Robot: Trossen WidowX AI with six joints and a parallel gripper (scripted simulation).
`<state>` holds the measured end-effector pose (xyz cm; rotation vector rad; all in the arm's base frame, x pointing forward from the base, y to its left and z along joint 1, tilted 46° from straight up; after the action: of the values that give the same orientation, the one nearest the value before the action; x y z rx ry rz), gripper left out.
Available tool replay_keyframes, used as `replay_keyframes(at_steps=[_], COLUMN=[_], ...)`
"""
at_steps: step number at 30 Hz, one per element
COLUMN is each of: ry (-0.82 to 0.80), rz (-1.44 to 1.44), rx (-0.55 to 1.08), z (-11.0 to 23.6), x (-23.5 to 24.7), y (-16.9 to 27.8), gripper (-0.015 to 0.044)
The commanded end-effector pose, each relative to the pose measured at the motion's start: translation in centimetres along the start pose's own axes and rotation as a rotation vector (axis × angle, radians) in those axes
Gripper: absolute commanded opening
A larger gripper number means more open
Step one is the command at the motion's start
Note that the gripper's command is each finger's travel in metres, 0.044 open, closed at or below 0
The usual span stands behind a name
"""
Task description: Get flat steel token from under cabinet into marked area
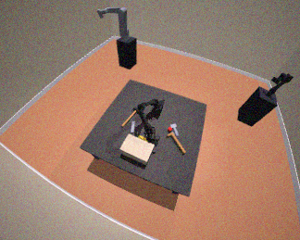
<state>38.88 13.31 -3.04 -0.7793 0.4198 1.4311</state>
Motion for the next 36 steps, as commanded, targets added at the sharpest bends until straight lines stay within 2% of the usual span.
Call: replay_keyframes(at_steps=[1,36], ry=[-0.002,0.0], rz=[0.002,0.002], rx=[-0.002,-0.003], z=[0.0,-0.3], x=[0.2,-2.2], y=[-0.5,-1.7], gripper=[0.0,0.0])
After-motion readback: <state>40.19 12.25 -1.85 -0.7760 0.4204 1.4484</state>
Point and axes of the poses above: the point midway between the two fingers, 35 mm back from their tips, its own z axis back along the fingers, its own x axis across the jaws, y = z × x, the point moved 8 cm from there along z, back along the fingers, and after that the axes turned 4 degrees about -z, right-handed, at the moved point
